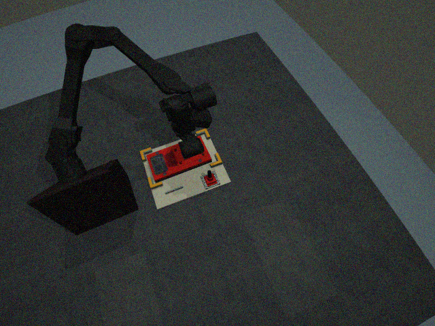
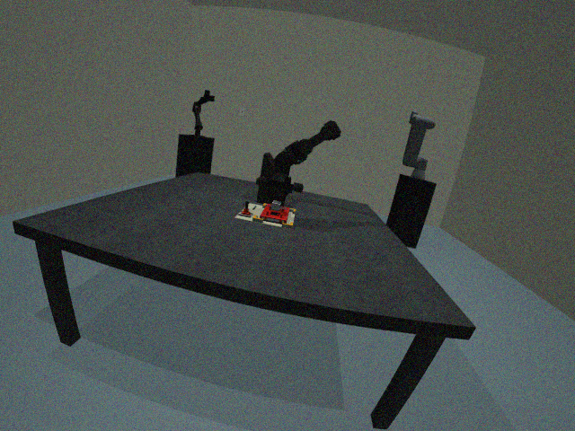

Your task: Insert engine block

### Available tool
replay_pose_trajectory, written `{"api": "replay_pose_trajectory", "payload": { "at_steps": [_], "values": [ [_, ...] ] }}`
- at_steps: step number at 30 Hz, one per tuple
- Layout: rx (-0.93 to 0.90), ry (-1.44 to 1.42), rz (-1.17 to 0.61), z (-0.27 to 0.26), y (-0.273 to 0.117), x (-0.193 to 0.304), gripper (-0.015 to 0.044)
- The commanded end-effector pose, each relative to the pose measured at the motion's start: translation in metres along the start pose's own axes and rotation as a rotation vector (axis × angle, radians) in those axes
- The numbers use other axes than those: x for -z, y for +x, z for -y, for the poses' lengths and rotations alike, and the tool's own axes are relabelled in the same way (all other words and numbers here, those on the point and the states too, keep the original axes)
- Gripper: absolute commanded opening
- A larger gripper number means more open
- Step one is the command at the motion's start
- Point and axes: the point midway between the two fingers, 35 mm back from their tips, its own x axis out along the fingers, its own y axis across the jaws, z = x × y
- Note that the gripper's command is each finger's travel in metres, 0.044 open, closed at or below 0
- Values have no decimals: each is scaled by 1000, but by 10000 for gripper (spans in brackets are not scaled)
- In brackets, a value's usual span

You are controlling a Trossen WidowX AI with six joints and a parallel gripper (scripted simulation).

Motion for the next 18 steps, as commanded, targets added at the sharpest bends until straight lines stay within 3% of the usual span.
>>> {"api": "replay_pose_trajectory", "payload": {
  "at_steps": [1,18],
  "values": [
    [-3,-9,1,-1,0,0,158],
    [-4,11,1,-1,4,0,158]
  ]
}}
